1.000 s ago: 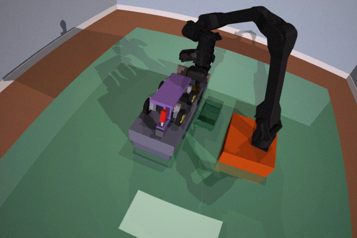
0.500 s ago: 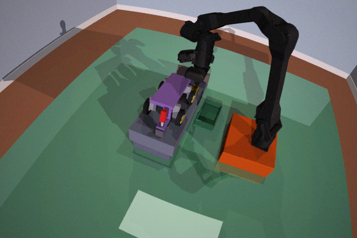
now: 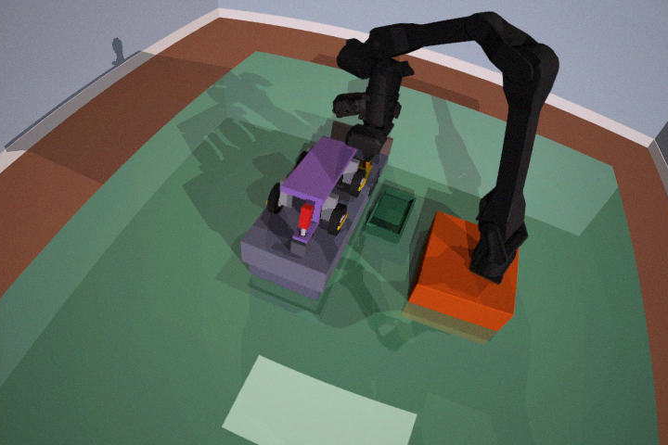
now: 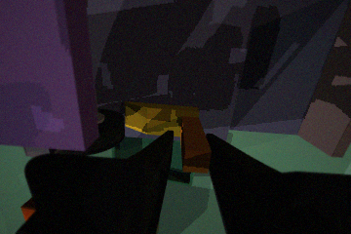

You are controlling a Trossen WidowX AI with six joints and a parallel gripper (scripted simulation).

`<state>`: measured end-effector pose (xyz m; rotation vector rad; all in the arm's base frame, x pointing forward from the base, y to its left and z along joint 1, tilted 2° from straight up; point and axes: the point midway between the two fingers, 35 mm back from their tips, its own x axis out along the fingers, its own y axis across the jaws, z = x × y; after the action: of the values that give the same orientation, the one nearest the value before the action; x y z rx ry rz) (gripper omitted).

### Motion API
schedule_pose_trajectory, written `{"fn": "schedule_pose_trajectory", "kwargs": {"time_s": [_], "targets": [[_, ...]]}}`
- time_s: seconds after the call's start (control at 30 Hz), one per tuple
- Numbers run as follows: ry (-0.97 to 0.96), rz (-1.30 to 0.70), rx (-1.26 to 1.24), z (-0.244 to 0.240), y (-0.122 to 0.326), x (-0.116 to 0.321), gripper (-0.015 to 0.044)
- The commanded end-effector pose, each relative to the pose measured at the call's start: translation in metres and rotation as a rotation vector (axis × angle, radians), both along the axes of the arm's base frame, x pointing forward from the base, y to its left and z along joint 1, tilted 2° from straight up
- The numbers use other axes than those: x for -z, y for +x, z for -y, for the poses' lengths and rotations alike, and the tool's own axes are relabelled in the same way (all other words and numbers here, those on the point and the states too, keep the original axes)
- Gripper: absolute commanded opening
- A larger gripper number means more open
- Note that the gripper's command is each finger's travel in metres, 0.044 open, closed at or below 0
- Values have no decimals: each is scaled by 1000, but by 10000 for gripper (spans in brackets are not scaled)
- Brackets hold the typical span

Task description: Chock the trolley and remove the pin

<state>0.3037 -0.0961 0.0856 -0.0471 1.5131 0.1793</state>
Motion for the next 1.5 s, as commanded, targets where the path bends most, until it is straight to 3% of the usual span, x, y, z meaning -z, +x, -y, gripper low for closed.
{"fn": "schedule_pose_trajectory", "kwargs": {"time_s": [0.0,0.67,0.8,0.93,1.47], "targets": [[0,0,-1,0,0,0,190],[6,-3,0,6,-3,-59,190],[4,-8,5,5,-3,-50,295],[-54,108,-44,-2,16,-70,190],[90,26,523,-70,23,-78,190]]}}
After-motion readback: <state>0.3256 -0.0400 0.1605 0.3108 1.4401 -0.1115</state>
